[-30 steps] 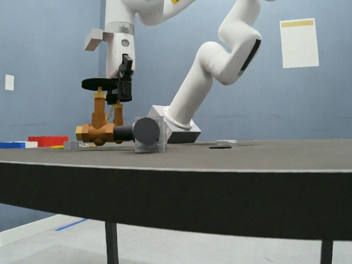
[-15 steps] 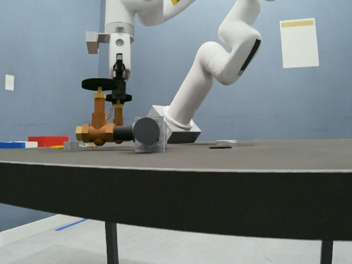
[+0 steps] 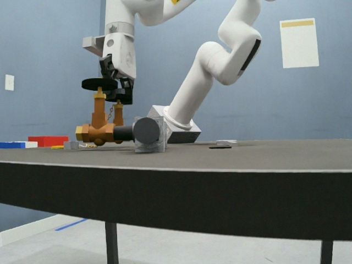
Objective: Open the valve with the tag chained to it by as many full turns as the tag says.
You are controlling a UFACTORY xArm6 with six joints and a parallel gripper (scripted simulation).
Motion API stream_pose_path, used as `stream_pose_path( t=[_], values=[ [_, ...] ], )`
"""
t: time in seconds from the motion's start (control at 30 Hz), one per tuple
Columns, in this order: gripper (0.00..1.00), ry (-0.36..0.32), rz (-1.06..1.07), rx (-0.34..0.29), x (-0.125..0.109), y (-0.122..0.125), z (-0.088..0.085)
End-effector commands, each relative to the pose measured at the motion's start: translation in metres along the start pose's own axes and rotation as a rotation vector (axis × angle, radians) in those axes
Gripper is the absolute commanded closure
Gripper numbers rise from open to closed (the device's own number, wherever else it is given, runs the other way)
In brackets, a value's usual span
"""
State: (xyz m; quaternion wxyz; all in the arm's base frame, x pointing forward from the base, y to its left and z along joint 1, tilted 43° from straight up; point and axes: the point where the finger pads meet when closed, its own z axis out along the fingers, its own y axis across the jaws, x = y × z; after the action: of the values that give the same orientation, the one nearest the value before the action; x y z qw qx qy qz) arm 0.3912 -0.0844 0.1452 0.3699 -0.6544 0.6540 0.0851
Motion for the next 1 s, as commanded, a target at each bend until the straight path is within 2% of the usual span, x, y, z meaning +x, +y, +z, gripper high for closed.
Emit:
stream_pose_path(
  t=[0.0, 0.47, 0.73, 0.97],
  values=[
    [0.0, 0.006, 0.021, -0.005, 0.001, -0.001, -0.001],
    [0.0, 0.006, 0.021, -0.004, 0.001, -0.001, -0.004],
    [0.0, 0.004, 0.02, -0.003, 0.001, -0.002, -0.013],
    [0.0, 0.003, 0.019, -0.002, 0.001, -0.003, -0.029]
  ],
)
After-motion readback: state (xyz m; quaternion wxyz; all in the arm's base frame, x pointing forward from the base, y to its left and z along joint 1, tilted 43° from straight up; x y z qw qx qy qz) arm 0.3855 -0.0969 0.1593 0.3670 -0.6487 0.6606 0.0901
